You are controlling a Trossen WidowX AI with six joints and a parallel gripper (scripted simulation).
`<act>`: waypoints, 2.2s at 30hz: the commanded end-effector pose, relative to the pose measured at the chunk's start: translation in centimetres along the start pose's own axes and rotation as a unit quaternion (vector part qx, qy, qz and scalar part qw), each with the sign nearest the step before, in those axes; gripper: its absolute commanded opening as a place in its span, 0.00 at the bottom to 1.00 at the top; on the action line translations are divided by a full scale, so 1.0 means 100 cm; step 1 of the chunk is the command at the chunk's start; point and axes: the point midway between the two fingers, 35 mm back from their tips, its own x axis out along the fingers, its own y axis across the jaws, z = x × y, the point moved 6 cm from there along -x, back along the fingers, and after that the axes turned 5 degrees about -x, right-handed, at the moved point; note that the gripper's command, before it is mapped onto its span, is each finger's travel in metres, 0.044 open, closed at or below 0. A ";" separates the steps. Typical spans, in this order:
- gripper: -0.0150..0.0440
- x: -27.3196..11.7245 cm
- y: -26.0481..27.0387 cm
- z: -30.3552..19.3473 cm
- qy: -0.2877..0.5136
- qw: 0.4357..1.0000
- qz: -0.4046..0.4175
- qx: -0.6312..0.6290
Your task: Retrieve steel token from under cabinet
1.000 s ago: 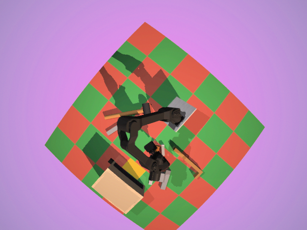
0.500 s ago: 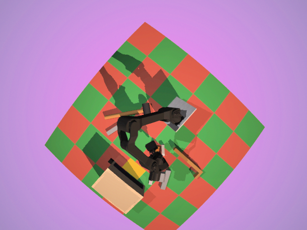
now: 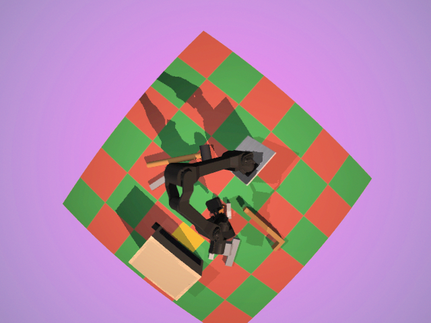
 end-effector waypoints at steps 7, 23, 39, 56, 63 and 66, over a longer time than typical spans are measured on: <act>0.71 0.000 0.000 0.000 0.001 0.999 0.001 0.043; 0.71 0.000 0.000 0.000 0.002 0.994 0.001 0.106; 0.71 0.000 0.000 0.000 0.002 0.986 0.001 0.168; 0.71 0.000 0.000 0.000 0.002 0.972 0.001 0.233; 0.71 0.000 0.000 0.000 0.002 0.966 0.001 0.260; 0.71 0.000 0.000 0.000 0.002 0.962 0.001 0.271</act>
